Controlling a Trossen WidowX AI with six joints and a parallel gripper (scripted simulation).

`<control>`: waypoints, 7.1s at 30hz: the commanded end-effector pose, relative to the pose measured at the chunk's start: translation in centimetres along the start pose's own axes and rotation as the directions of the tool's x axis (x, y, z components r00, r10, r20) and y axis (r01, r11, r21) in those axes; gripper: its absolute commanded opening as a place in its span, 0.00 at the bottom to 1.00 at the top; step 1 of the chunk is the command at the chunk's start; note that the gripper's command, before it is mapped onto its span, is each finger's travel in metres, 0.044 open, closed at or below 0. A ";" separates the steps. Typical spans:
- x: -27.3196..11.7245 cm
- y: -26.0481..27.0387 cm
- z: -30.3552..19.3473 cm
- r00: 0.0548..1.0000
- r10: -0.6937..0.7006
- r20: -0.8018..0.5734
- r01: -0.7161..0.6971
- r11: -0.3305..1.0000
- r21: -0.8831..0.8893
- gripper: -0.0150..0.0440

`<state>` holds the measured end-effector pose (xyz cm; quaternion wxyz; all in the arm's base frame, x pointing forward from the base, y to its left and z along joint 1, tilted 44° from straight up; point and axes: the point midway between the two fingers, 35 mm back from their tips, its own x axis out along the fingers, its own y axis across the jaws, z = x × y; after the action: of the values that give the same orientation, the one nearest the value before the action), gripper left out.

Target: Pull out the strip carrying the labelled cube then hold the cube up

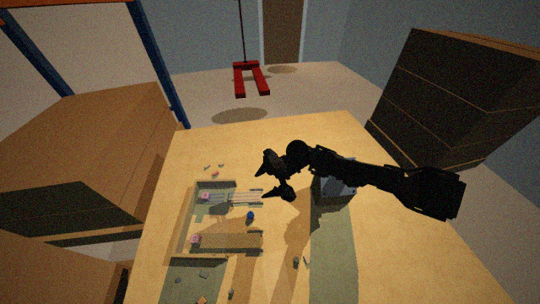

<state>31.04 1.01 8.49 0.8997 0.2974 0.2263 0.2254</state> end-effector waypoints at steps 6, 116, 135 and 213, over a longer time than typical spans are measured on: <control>3.0 0.0 0.2 0.992 -0.001 -0.127 0.011 0.997 0.079 0.71; 17.2 11.9 -9.0 0.572 0.057 -0.818 0.187 0.962 0.197 0.25; 17.4 11.9 -9.1 0.572 0.057 -0.818 0.187 0.962 0.197 0.25; 10.8 14.4 -13.9 0.569 0.058 -0.820 0.190 0.961 0.200 0.25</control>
<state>29.33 22.98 5.04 0.6580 0.2723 0.6479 0.2704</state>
